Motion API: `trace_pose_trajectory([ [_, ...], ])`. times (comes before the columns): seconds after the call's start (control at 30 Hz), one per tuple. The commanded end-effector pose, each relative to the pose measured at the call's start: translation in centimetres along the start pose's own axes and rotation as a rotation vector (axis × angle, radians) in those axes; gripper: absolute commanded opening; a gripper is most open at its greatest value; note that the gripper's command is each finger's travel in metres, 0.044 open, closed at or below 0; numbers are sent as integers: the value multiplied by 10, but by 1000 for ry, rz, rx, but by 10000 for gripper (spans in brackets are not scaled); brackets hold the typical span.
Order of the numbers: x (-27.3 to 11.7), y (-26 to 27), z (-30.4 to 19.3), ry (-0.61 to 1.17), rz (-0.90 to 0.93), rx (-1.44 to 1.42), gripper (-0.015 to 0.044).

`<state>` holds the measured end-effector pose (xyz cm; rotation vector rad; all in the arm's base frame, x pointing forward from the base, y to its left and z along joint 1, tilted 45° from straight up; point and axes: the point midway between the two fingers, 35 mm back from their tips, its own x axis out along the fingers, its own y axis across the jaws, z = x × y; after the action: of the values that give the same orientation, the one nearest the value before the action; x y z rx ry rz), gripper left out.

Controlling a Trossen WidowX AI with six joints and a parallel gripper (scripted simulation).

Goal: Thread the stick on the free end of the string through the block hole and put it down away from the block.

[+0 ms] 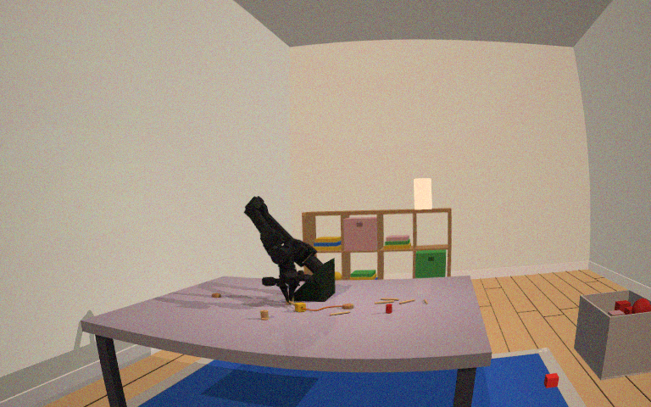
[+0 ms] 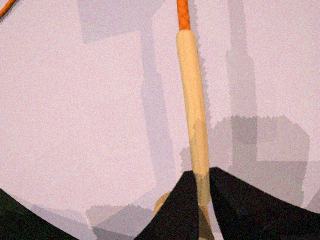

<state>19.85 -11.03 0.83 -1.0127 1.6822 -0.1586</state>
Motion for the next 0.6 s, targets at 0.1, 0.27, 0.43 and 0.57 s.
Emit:
trace_pose_trajectory([
  [0.1,11,1,0,3,-12,2,0],
  [0.27,12,1,0,3,-12,2,0],
  [0.43,10,0,2,-4,-9,6,105],
  [0.57,2,0,4,-7,-7,6,210],
])
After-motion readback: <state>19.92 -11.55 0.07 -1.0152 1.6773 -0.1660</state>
